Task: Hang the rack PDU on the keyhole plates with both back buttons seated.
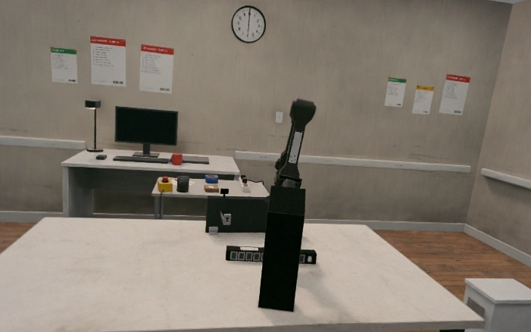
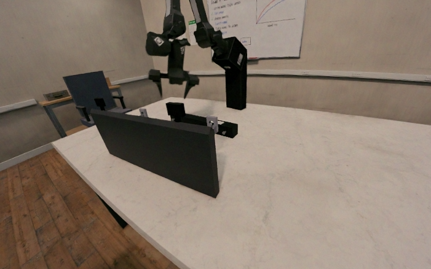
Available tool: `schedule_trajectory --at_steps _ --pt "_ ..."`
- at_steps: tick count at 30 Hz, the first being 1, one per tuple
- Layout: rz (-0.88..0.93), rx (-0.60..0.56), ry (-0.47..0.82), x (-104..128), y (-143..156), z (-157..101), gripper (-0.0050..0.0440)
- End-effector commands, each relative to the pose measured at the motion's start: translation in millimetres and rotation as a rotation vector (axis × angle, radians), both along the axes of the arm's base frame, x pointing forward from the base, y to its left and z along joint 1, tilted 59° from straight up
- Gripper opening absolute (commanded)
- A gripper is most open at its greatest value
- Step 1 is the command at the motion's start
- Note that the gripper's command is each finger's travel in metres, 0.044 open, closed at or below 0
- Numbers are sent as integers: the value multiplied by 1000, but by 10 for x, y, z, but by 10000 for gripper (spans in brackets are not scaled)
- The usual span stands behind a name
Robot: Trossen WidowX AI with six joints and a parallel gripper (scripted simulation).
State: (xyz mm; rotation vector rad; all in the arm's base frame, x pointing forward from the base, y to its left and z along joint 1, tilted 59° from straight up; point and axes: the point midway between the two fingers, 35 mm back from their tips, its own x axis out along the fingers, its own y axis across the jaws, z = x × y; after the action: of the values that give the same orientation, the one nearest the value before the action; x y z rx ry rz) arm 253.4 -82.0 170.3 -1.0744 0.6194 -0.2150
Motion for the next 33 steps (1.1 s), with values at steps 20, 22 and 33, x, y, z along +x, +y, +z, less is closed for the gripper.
schedule_trajectory --at_steps 20,22,33 --pt "478 -391 306 -532 657 -328 440" --pt "483 -394 325 -496 658 -380 440" --pt "490 -383 358 -124 578 -658 440"
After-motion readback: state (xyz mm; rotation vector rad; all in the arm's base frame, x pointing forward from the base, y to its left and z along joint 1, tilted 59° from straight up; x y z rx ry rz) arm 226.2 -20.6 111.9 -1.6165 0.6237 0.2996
